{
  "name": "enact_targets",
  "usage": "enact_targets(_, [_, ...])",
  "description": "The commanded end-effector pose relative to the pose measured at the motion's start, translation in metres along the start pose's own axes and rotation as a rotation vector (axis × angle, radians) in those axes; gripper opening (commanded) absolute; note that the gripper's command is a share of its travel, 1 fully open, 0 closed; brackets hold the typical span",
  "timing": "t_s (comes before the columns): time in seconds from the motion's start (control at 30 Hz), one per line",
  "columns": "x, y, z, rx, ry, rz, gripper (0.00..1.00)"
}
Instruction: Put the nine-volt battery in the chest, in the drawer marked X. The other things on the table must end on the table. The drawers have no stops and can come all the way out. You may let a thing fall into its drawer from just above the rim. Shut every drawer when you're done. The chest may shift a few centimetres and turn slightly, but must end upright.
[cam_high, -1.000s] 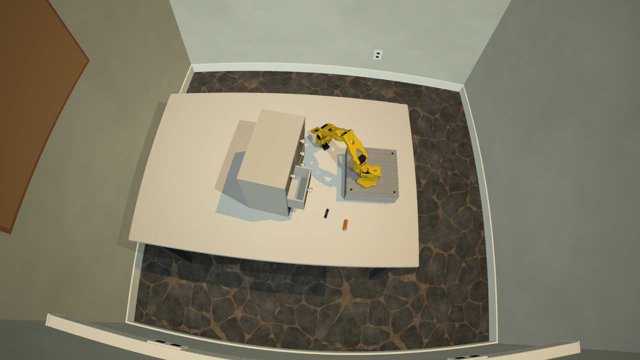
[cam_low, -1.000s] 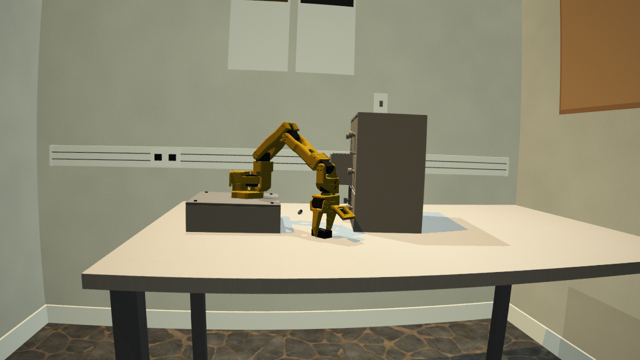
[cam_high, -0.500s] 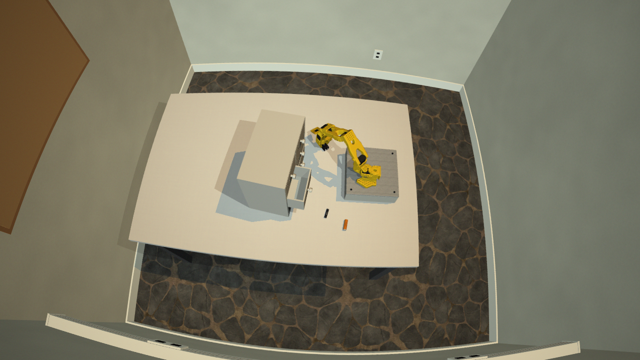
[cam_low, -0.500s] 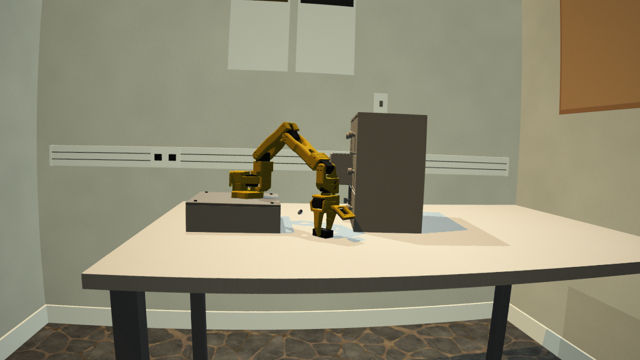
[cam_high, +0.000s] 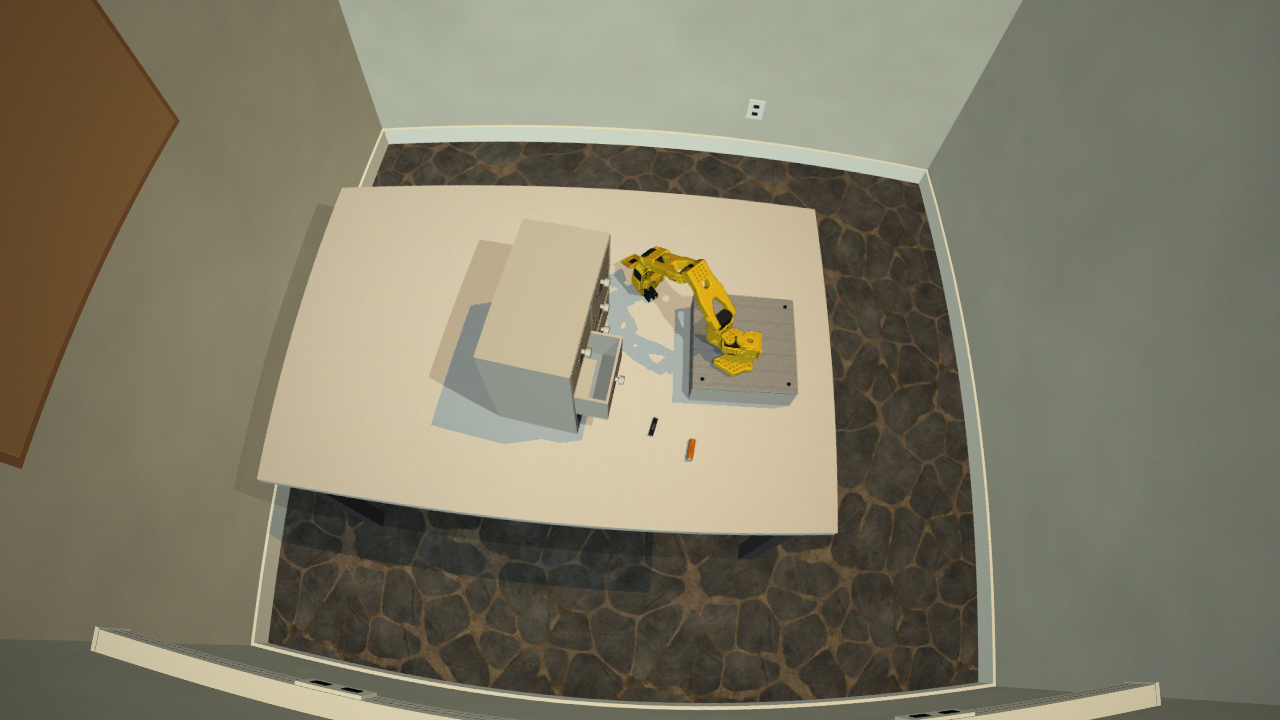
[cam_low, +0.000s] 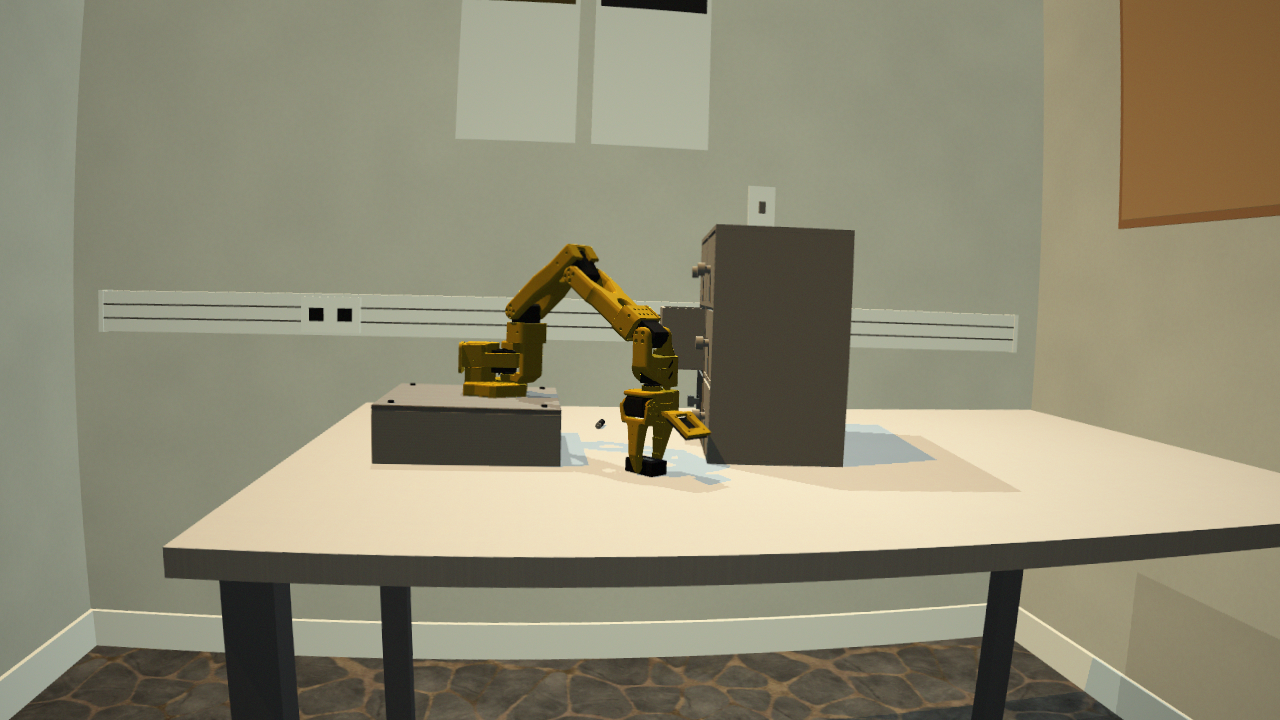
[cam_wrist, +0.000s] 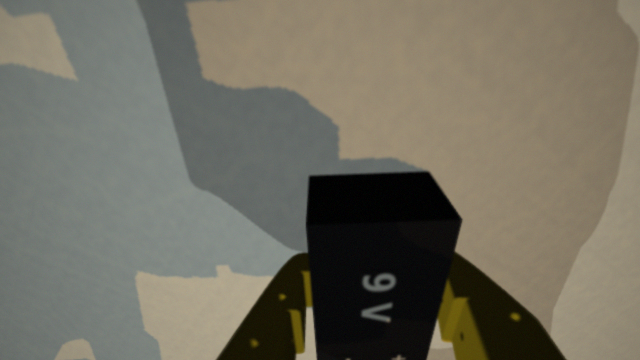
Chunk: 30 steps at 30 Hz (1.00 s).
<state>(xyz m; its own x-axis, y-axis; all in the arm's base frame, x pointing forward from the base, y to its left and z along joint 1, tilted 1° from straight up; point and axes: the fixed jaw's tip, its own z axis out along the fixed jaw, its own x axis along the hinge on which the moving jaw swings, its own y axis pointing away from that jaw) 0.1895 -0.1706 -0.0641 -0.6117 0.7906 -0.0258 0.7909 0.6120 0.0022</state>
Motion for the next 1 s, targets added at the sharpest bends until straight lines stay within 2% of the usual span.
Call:
enact_targets(0.0, [0.005, 0.0, 0.005, 0.001, 0.021, 0.007, 0.03])
enact_targets(0.17, [0.005, 0.0, 0.005, 0.001, 0.021, 0.007, 0.0])
enact_targets(0.8, [0.005, 0.0, 0.005, 0.001, 0.021, 0.007, 0.0])
enact_targets(0.97, [0.004, 0.0, -0.007, 0.001, 0.021, 0.007, 0.0])
